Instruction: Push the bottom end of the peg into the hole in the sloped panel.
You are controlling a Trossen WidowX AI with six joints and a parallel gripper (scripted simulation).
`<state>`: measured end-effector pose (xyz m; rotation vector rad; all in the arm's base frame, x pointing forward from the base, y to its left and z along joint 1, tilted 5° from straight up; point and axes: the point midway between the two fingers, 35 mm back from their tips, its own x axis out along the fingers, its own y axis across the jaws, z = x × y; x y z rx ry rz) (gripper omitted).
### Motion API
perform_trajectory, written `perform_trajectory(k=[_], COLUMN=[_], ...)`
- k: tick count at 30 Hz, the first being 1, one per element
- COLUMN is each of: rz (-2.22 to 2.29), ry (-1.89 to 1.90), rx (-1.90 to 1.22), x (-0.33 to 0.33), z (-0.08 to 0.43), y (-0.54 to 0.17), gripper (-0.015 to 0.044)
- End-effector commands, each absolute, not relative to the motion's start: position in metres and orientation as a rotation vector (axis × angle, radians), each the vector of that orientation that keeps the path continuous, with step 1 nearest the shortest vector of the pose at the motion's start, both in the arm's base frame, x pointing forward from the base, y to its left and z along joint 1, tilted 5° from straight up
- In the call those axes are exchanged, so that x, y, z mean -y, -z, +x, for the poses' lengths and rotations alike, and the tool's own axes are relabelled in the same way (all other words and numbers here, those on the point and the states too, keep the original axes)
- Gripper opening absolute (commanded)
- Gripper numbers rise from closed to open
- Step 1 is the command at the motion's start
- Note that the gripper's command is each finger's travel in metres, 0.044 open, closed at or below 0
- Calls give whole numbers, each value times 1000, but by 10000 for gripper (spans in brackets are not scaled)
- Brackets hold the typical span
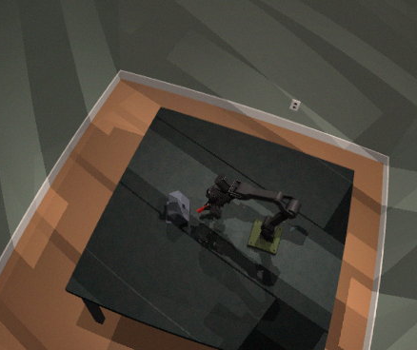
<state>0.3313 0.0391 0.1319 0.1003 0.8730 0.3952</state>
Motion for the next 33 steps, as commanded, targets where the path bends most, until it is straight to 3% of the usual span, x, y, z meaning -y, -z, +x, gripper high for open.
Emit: perform_trajectory(k=[1,33], rz=[80,-15], ry=[-404,-413], rx=[-836,-685], x=[-35,-18], z=[333,354], y=[-134,-129], gripper=[0,0])
